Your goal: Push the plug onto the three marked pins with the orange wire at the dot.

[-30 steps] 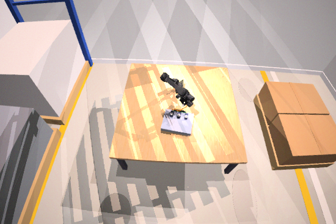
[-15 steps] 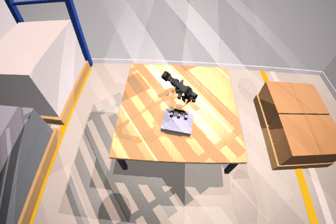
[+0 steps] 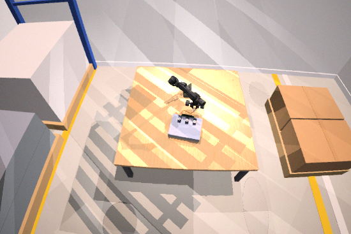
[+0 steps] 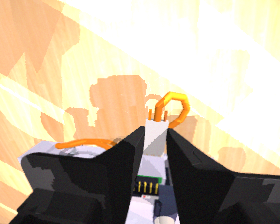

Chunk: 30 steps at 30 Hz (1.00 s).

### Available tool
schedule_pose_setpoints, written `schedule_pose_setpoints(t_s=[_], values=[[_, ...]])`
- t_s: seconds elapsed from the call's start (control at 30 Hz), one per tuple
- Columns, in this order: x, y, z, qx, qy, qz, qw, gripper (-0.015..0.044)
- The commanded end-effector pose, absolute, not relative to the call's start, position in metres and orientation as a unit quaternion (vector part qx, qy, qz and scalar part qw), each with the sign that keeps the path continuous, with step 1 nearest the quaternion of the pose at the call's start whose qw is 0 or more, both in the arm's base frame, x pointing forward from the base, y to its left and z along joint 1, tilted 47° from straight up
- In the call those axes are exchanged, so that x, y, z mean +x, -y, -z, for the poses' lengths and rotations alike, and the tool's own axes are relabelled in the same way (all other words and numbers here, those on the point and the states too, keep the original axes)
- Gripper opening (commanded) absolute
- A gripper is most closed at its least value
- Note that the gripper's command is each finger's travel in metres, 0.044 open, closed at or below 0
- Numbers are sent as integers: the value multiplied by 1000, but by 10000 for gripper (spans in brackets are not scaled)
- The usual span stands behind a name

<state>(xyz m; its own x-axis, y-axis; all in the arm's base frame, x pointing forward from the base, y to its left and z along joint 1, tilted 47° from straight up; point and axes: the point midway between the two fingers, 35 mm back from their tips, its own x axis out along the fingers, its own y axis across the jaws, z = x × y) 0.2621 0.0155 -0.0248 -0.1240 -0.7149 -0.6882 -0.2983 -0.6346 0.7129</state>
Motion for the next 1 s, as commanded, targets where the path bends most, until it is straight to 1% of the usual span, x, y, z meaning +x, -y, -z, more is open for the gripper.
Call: schedule_pose_setpoints(t_s=[0.0, 0.23, 0.97], values=[[268, -13, 25, 644, 394, 635, 164, 0], [294, -4, 18, 644, 394, 635, 164, 0], [297, -5, 20, 644, 394, 635, 164, 0]])
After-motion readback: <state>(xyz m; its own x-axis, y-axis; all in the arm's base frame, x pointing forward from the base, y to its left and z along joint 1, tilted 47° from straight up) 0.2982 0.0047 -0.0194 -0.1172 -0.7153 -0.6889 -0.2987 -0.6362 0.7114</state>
